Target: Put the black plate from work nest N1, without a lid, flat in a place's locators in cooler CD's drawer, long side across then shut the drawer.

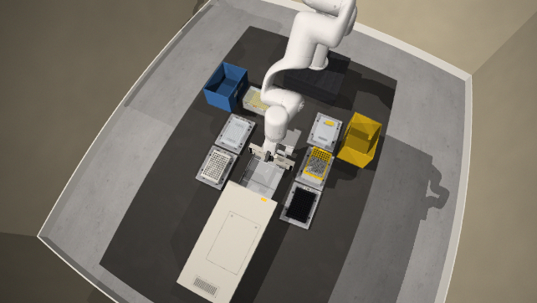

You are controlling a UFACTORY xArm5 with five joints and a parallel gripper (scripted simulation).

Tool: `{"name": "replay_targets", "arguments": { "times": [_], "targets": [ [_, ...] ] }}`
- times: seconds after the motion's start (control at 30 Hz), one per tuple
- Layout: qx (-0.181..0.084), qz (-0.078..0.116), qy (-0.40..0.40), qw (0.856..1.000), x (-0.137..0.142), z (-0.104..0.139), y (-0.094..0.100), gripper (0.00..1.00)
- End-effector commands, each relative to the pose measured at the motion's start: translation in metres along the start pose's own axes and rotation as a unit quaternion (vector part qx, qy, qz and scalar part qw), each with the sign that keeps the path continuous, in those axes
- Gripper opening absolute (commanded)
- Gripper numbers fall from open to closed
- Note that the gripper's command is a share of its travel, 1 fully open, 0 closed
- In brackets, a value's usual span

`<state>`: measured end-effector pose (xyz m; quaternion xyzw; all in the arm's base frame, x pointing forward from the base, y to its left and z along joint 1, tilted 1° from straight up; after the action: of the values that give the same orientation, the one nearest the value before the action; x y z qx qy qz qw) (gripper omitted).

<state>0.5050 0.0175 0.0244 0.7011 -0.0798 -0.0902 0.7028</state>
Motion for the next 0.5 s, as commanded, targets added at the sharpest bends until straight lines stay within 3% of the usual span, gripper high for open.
{"name": "replay_targets", "arguments": {
  "times": [0.0, 0.47],
  "targets": [
    [0.001, 0.002, 0.000, 1.000, -0.002, 0.001, 0.002, 0.88],
    [0.001, 0.002, 0.000, 1.000, -0.013, 0.003, 0.001, 0.88]
  ]
}}
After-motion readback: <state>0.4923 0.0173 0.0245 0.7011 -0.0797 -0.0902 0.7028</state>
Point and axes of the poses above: the point where the finger pads meet when closed, its own y axis back along the fingers, its own x axis across the jaws, z = x × y, the point moved 6 cm from there along y, back along the fingers, and after that the axes turned 15 degrees about -y, right-handed, at the moved point
